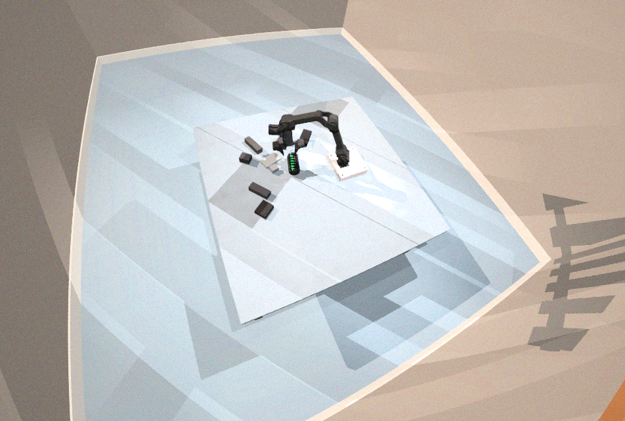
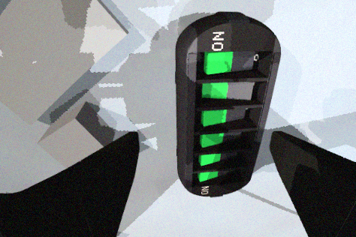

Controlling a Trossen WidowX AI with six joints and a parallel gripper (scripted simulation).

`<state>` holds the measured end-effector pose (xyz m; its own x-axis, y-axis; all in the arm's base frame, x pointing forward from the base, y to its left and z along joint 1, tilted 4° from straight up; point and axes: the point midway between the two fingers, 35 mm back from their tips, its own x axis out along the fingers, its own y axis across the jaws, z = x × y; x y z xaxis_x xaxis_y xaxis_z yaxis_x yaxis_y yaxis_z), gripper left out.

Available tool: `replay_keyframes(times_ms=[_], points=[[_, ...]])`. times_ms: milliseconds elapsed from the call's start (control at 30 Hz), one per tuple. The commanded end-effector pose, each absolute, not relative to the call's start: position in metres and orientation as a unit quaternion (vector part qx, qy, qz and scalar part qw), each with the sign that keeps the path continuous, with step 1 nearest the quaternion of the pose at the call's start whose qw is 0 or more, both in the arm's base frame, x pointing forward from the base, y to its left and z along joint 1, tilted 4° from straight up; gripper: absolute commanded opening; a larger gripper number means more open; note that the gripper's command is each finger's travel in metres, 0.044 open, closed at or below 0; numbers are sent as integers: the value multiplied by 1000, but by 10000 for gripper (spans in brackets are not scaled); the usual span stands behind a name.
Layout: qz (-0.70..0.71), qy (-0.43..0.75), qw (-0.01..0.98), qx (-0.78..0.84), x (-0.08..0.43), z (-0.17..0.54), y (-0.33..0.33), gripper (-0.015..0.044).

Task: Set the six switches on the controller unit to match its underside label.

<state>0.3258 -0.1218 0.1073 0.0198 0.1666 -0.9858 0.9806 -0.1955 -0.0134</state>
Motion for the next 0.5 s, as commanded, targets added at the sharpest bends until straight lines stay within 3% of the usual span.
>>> replay_keyframes(times_ms=[0,33,467], points=[[-480,481,415,605,305,107,-136,420],[-474,476,419,611,299,108,-141,440],[-465,468,426,619,293,97,-147,440]])
